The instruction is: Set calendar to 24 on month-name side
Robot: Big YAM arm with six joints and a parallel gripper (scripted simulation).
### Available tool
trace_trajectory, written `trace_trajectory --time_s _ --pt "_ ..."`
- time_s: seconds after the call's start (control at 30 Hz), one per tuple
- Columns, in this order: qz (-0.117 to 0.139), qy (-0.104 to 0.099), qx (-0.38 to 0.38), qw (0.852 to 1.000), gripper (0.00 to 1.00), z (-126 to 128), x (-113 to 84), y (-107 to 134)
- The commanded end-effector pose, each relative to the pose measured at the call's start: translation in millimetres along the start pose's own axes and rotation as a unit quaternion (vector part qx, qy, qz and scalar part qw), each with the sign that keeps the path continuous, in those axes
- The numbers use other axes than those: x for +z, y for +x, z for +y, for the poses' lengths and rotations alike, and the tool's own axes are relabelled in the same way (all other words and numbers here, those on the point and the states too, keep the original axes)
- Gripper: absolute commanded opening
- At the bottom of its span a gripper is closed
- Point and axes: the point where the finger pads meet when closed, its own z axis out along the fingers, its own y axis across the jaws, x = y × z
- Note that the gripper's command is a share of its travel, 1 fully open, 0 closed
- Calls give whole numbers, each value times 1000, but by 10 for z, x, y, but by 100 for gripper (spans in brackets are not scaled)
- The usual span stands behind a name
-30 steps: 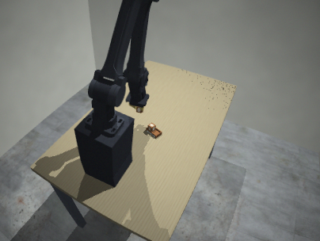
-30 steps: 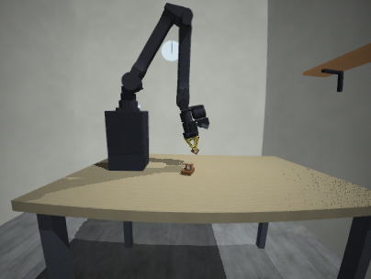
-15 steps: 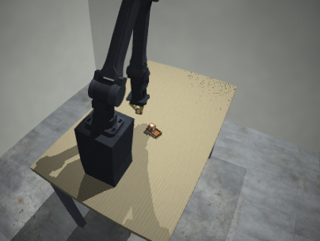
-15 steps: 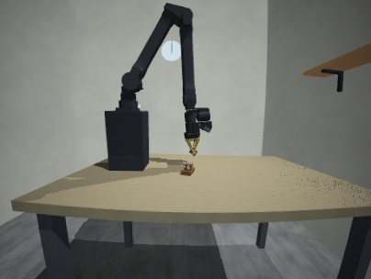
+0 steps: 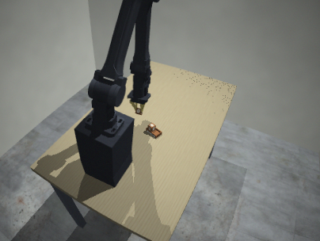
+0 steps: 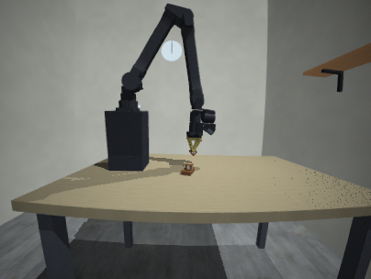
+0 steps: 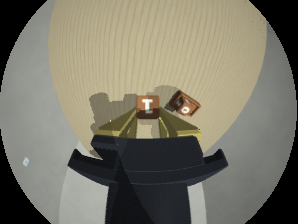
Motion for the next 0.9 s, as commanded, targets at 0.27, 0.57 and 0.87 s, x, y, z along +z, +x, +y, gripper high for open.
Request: trace_trajectory --time_s 0.27,0.57,0.87 --pt "87 0 10 996 25 0 -161 -274" --pt "148 -1 11 989 25 -1 -13 -161" --pt "233 0 11 972 25 -5 -48 -192"
